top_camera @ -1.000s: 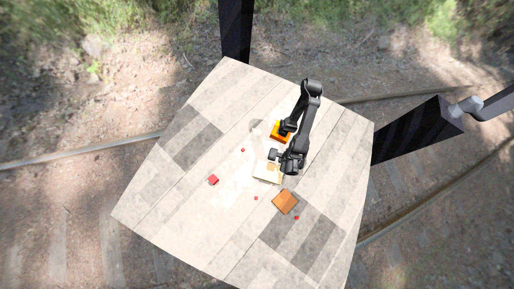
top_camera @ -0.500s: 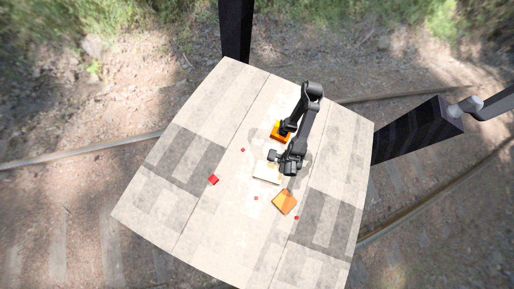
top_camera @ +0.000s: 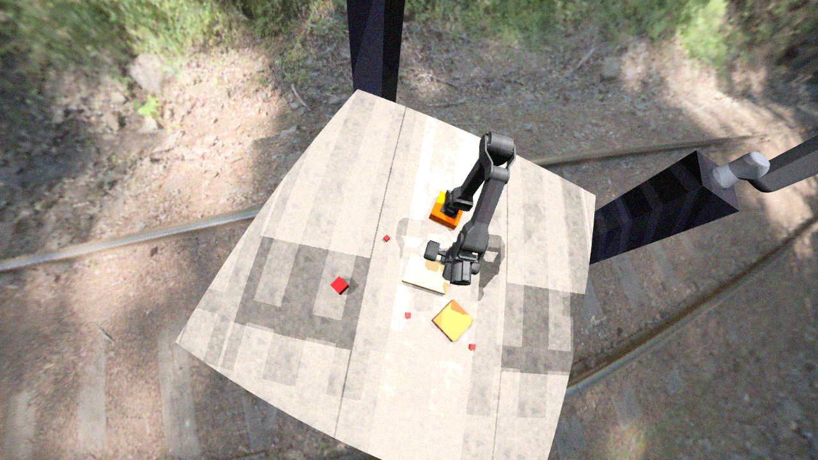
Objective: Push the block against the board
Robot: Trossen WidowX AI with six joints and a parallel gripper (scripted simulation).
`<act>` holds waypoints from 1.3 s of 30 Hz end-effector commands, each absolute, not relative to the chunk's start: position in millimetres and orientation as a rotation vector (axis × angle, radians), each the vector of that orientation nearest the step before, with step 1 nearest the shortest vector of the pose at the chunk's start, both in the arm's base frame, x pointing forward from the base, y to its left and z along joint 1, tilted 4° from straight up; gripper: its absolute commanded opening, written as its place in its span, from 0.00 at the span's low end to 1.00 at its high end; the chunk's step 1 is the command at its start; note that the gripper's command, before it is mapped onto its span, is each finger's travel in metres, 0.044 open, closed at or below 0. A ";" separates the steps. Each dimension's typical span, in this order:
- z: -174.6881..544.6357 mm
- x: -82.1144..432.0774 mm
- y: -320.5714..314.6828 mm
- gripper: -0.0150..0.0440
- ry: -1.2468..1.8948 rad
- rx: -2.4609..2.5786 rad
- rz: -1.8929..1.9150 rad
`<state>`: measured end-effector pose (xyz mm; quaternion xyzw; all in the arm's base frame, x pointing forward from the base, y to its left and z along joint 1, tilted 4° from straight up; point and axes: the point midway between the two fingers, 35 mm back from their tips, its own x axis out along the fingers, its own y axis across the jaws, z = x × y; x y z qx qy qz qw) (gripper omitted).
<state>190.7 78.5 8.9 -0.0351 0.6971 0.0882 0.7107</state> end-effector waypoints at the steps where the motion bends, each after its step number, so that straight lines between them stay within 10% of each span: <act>1: 10.1 196.6 79.6 0.25 1.539 -0.081 0.198; 39: 12.8 232.7 84.6 0.25 1.537 -0.081 0.198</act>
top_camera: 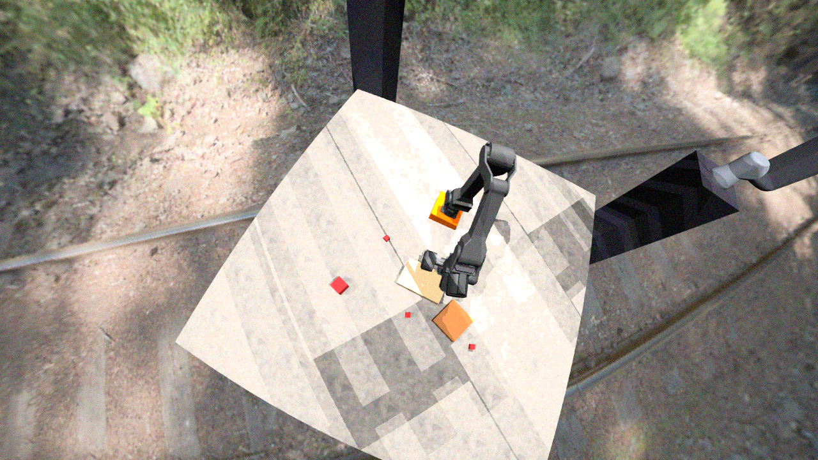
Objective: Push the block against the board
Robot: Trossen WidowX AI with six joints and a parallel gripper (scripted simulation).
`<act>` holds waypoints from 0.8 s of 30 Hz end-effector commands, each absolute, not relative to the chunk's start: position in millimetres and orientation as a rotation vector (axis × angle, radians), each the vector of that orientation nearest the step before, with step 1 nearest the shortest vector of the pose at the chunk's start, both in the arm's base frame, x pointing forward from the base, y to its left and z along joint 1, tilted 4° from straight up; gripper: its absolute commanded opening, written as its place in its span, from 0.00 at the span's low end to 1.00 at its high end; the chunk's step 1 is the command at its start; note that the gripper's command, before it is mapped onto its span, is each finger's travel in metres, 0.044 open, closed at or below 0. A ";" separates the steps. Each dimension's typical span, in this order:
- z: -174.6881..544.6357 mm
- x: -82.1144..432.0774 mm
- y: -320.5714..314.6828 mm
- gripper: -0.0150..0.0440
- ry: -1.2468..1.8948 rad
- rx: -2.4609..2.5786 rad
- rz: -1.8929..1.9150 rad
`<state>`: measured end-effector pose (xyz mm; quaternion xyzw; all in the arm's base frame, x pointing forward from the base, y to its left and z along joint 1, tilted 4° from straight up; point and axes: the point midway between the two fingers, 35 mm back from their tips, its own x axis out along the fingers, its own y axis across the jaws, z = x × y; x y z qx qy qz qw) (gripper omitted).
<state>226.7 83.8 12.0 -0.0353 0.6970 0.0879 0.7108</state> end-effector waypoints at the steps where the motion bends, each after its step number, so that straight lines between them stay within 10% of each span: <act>1: 12.8 233.6 84.7 0.25 1.537 -0.081 0.198; 24: 13.9 255.8 85.3 0.25 1.535 -0.081 0.198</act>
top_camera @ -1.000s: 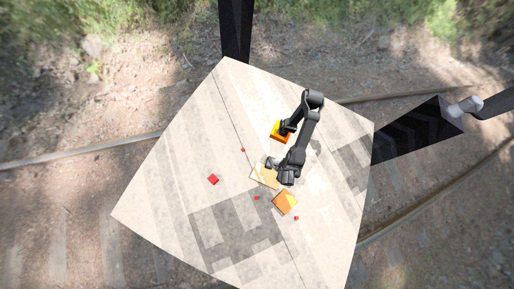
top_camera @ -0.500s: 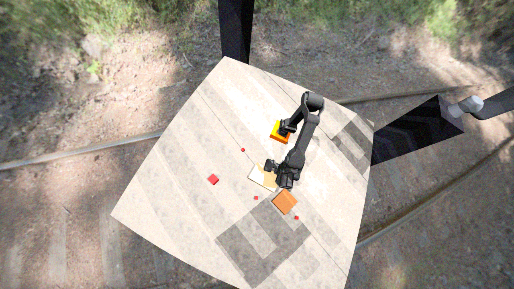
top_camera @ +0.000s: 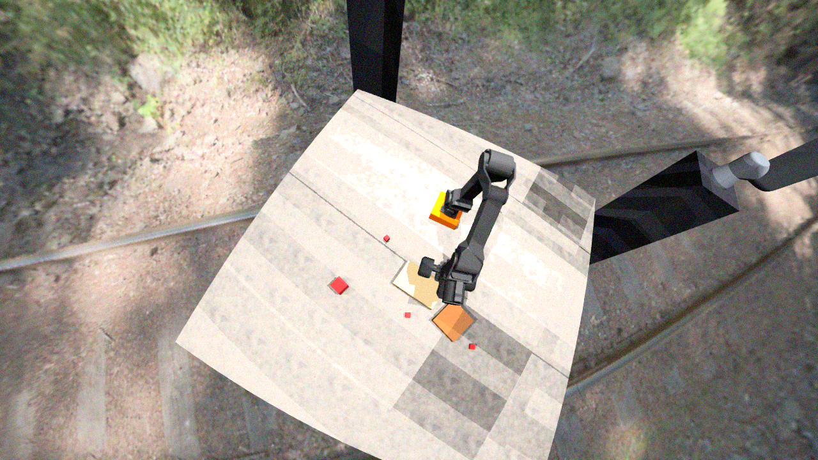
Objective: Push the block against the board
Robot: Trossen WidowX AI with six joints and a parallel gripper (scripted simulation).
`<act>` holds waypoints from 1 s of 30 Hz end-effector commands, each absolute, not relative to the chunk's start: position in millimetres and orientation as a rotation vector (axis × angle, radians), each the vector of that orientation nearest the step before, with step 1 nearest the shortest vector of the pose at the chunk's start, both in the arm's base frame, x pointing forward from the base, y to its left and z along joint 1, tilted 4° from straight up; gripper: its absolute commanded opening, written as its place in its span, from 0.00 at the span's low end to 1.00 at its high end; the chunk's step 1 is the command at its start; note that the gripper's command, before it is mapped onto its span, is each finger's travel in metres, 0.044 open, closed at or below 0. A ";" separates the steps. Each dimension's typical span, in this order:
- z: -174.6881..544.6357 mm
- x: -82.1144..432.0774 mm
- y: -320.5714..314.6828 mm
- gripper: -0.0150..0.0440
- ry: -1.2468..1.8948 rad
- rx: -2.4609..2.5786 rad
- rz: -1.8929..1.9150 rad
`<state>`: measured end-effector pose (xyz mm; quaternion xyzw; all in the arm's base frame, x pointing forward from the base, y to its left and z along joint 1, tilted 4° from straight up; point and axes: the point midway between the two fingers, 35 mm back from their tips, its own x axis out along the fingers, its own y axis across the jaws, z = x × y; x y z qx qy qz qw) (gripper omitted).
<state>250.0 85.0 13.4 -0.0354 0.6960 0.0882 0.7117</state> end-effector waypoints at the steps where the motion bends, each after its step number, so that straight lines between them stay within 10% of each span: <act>1: 13.9 256.8 85.3 0.25 1.535 -0.081 0.198; 30: 14.8 283.5 83.4 0.25 1.533 -0.082 0.197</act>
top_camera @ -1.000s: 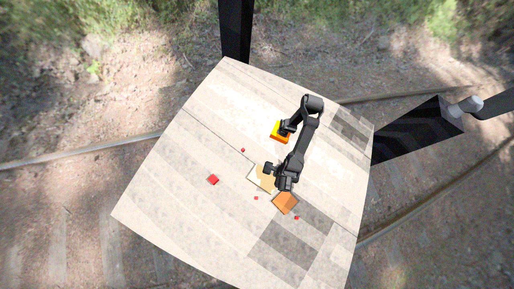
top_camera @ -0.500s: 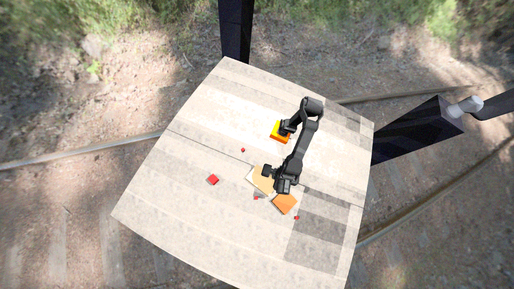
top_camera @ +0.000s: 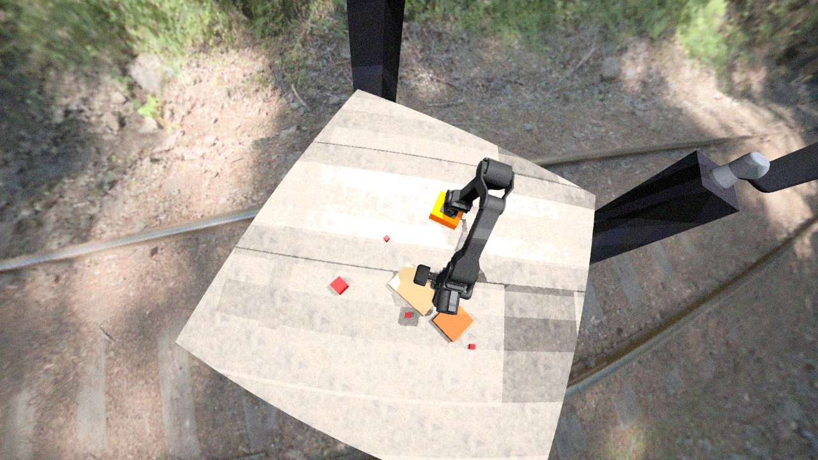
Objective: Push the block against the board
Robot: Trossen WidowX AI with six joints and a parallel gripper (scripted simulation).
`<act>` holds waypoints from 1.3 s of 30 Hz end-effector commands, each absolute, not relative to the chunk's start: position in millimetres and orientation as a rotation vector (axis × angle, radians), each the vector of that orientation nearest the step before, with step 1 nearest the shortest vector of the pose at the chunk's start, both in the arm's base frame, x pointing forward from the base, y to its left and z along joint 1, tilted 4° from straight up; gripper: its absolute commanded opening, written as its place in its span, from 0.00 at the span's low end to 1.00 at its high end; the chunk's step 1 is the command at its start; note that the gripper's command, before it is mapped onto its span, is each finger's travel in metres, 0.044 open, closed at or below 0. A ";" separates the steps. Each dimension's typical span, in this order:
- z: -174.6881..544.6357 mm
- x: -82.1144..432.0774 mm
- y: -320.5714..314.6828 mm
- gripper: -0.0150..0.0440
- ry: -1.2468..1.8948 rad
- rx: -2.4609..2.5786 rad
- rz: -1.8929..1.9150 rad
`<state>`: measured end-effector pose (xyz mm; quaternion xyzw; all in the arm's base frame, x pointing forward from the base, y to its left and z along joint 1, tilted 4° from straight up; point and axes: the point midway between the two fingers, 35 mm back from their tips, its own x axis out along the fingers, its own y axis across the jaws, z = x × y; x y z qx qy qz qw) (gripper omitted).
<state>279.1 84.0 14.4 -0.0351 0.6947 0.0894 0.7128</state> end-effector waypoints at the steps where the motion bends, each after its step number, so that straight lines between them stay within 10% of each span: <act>1: 14.8 283.0 83.3 0.25 1.533 -0.082 0.197; 39: 63.8 236.8 73.5 0.25 1.536 -0.082 0.197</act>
